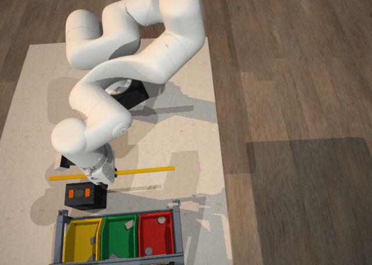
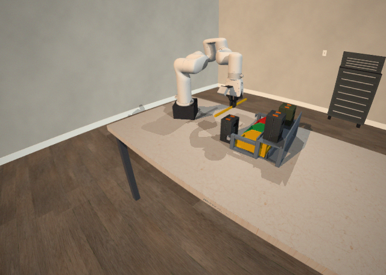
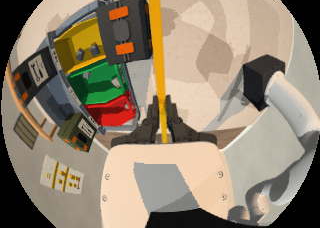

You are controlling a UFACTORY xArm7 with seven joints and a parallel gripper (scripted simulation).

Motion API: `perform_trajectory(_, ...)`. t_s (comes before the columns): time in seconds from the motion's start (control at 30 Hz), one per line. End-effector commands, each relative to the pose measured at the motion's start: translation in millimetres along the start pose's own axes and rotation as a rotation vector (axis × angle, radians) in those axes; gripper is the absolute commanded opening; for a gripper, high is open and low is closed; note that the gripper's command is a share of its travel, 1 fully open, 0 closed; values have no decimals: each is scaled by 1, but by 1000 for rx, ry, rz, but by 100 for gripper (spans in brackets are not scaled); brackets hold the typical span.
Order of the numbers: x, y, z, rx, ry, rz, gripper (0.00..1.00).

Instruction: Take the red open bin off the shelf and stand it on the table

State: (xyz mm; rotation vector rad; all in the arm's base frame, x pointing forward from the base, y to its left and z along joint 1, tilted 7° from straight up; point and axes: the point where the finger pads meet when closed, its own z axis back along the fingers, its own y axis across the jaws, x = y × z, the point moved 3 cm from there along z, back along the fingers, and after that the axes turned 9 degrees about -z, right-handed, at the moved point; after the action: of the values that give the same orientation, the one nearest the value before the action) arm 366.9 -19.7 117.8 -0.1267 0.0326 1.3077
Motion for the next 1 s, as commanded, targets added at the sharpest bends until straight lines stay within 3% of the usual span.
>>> perform_trajectory(0.0, -3, 25, 1, -5, -1, 0, 0)
perform_trajectory(0.33, -3, 25, 1, -5, -1, 0, 0)
perform_trajectory(0.5, -9, 63, 1, -4, -1, 0, 0)
perform_trajectory(0.9, -9, 63, 1, -4, -1, 0, 0)
perform_trajectory(0.97, -13, 83, 0, -4, -1, 1, 0)
